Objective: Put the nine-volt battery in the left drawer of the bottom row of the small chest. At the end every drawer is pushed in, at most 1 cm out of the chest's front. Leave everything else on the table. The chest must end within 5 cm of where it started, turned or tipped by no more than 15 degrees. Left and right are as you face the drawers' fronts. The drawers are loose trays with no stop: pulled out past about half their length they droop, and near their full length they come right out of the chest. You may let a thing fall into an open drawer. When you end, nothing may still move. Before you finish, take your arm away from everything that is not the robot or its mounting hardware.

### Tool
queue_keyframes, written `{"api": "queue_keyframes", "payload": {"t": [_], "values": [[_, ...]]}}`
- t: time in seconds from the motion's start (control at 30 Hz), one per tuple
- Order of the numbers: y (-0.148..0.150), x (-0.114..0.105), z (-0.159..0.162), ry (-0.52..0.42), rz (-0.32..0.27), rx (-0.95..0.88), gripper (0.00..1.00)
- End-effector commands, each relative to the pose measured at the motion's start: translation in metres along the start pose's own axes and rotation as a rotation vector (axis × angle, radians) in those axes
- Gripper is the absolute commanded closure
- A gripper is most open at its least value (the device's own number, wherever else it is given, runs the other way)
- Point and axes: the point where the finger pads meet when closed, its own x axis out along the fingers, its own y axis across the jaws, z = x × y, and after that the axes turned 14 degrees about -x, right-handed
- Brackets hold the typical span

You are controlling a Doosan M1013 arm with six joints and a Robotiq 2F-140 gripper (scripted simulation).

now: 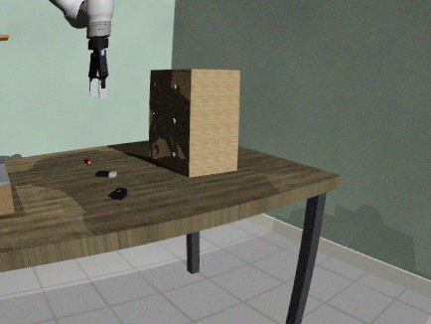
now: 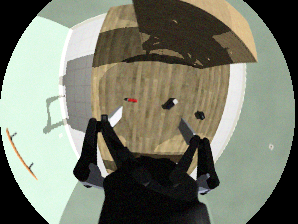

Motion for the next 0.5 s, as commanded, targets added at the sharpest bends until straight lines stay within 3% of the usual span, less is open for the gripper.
{"api": "queue_keyframes", "payload": {"t": [0.0,0.2,0.47], "values": [[0.0,0.002,-0.002,0.022,0.006,0.0,0.0],[0.001,0.006,-0.005,0.068,0.017,0.0,0.0],[0.004,0.018,-0.016,0.202,0.05,0.0,0.0]]}}
